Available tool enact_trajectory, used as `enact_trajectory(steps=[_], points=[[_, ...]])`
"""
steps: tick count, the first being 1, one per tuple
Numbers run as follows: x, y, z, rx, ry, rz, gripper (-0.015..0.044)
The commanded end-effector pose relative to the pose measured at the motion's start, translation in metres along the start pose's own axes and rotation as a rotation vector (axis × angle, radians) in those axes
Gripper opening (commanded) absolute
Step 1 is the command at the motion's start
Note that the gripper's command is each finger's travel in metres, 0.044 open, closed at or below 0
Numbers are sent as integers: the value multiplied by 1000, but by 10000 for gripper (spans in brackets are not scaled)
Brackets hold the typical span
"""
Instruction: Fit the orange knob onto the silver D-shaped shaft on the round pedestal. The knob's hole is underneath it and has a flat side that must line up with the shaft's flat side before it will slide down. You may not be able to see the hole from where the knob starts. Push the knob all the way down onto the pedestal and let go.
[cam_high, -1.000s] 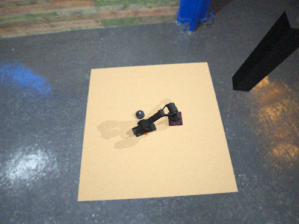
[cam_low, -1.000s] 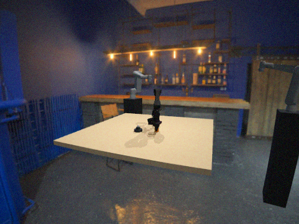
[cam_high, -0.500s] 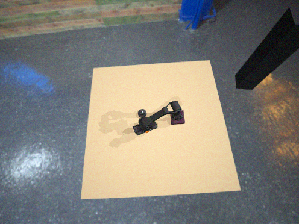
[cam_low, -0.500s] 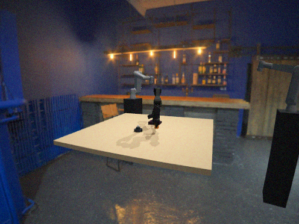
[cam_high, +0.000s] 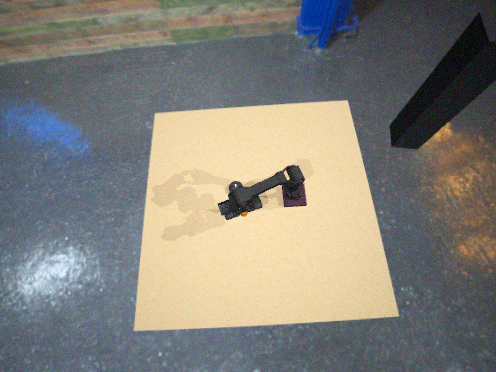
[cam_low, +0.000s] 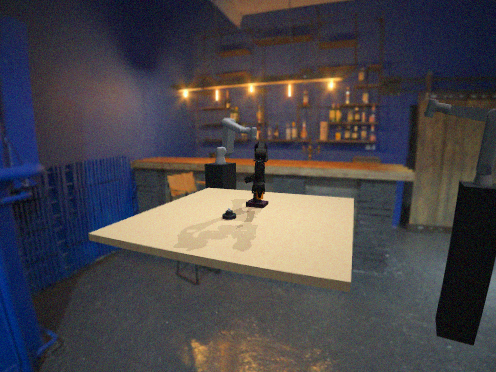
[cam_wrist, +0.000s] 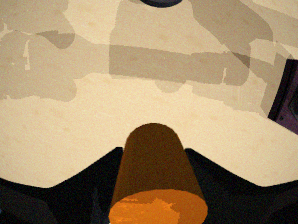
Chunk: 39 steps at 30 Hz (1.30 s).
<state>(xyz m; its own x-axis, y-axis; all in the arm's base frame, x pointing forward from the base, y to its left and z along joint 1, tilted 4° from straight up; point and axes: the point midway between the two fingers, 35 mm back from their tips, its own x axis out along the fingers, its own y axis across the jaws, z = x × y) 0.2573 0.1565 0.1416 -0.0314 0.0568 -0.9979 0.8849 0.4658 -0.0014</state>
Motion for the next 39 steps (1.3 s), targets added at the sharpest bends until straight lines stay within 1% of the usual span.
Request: enact_trajectory(steps=[1, 5, 10, 39], points=[[-16, -3, -1, 0, 10, 7, 0], [-16, -3, 0, 1, 9, 12, 0], [-19, -5, 1, 2, 6, 64, 0], [-68, -23, 8, 4, 2, 592, 0]])
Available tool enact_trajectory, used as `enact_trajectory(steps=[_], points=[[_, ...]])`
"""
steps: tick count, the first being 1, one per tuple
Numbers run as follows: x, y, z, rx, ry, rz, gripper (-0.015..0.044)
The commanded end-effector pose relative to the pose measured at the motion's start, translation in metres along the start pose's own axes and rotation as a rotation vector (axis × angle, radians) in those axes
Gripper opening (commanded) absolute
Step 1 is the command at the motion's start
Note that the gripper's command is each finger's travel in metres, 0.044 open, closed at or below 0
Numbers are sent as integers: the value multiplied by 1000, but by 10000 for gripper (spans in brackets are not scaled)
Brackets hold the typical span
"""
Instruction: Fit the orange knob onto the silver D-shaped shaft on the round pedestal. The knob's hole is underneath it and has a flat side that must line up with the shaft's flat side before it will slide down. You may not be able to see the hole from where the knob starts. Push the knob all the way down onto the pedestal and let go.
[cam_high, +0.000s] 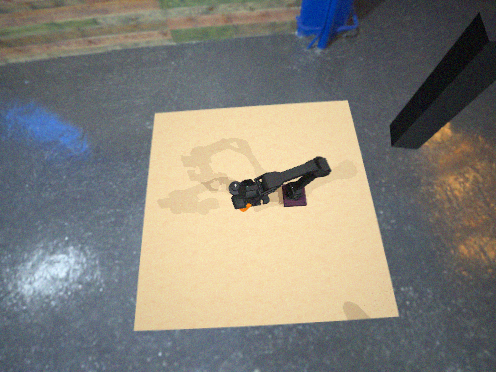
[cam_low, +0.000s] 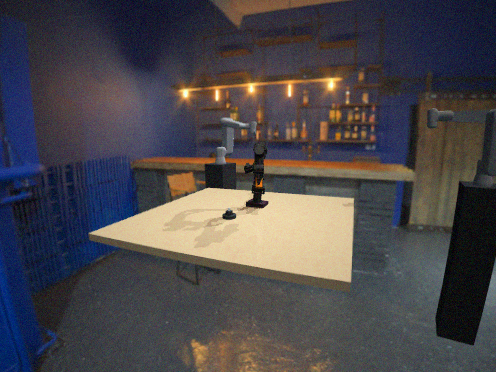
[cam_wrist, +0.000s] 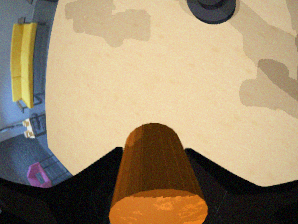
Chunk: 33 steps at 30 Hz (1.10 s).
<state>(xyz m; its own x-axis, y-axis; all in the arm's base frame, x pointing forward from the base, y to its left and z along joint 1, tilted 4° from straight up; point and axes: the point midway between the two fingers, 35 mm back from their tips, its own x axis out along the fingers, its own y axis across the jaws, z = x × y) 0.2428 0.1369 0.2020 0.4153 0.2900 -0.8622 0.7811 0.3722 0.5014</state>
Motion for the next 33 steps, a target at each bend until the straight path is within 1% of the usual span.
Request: enact_trajectory(steps=[1, 17, 25, 33], points=[[-9, 3, 2, 2, -6, 84, 0], [-42, 8, 6, 0, -8, 414, 0], [-43, 7, 6, 0, -8, 441, 0], [-42, 5, 6, 0, -8, 527, 0]])
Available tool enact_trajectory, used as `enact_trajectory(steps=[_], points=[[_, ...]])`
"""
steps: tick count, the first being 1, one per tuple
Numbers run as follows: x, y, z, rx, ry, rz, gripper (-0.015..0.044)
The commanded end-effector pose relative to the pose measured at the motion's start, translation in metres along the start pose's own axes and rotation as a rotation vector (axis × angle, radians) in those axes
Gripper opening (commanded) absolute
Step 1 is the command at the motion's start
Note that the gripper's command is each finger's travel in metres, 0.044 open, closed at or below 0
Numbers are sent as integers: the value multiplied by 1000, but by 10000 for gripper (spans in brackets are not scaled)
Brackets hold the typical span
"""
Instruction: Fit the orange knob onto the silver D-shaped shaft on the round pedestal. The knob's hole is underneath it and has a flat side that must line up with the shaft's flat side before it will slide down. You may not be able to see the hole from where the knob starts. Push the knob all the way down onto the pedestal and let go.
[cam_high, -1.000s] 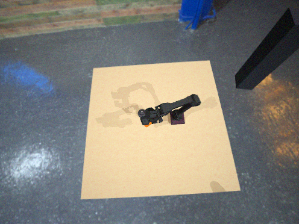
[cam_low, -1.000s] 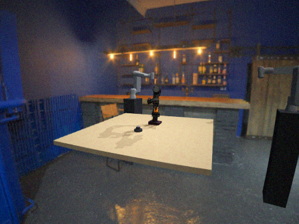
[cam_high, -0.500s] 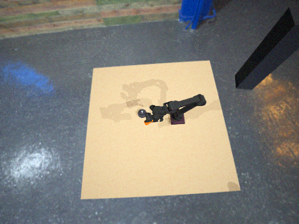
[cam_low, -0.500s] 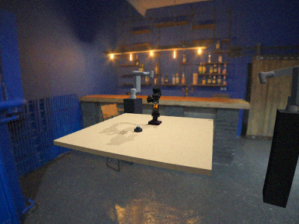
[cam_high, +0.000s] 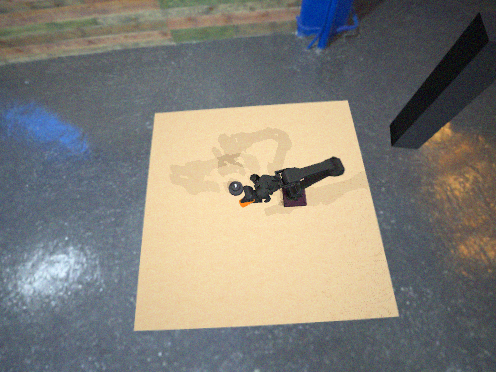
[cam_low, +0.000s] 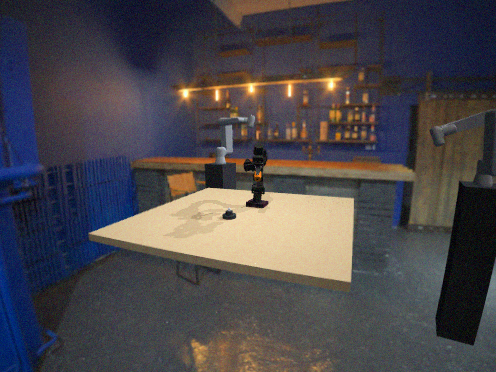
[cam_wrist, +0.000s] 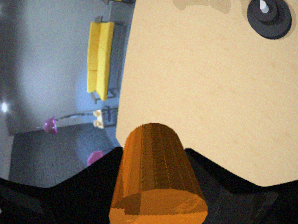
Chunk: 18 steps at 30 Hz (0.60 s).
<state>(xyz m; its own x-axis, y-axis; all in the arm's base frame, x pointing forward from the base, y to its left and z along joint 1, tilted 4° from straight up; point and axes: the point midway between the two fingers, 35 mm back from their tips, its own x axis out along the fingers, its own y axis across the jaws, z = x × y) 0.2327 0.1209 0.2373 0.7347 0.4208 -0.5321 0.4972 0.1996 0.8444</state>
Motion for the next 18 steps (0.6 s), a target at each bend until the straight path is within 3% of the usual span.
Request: enact_trajectory(steps=[1, 18], points=[[-2, 2, 0, 3, 2, 57, 0], [0, -2, 0, 0, 2, 31, 0]])
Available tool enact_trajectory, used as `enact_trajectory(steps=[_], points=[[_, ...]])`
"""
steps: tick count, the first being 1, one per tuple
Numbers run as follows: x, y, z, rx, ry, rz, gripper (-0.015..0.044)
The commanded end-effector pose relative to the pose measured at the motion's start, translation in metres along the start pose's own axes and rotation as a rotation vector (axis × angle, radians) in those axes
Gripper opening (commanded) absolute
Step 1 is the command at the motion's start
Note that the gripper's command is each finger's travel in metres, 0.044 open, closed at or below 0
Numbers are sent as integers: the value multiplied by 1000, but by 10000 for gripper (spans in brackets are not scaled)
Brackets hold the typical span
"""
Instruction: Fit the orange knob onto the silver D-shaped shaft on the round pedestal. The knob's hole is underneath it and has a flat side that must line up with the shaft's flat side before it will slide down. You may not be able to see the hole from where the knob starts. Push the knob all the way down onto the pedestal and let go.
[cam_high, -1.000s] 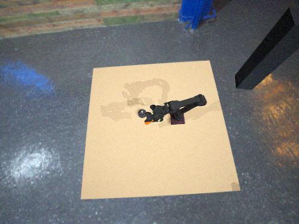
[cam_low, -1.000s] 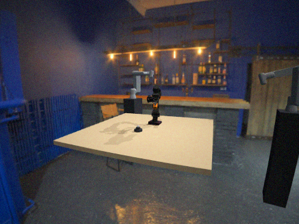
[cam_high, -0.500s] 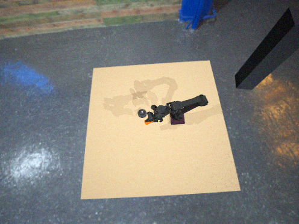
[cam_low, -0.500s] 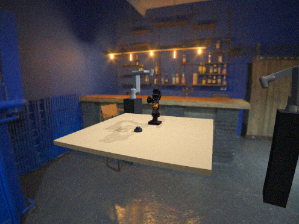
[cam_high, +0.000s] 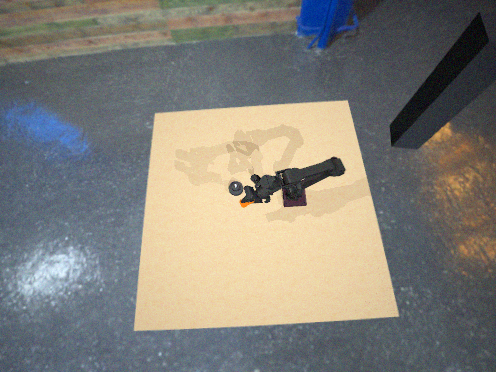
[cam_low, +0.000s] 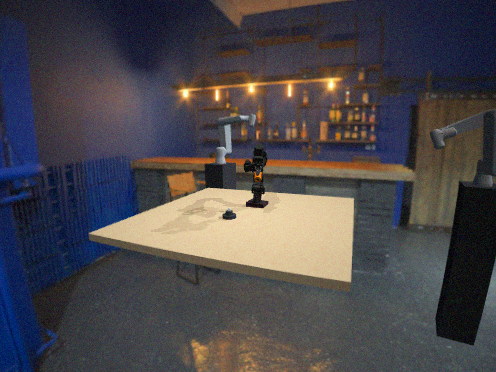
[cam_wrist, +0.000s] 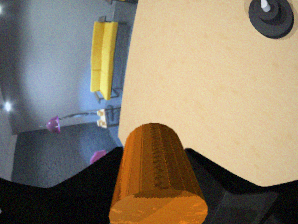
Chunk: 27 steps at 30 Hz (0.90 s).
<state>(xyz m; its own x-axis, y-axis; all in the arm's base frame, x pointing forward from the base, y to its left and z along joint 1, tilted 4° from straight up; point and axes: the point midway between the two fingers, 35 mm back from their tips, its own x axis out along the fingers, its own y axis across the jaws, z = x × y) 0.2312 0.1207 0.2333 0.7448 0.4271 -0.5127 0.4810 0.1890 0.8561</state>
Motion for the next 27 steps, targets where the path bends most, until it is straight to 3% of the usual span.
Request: enact_trajectory(steps=[1, 19, 27], points=[[-1, 3, 0, -1, 0, 8, 0], [1, 1, 0, 1, 0, 14, 0], [8, -5, 0, 1, 0, -90, 0]])
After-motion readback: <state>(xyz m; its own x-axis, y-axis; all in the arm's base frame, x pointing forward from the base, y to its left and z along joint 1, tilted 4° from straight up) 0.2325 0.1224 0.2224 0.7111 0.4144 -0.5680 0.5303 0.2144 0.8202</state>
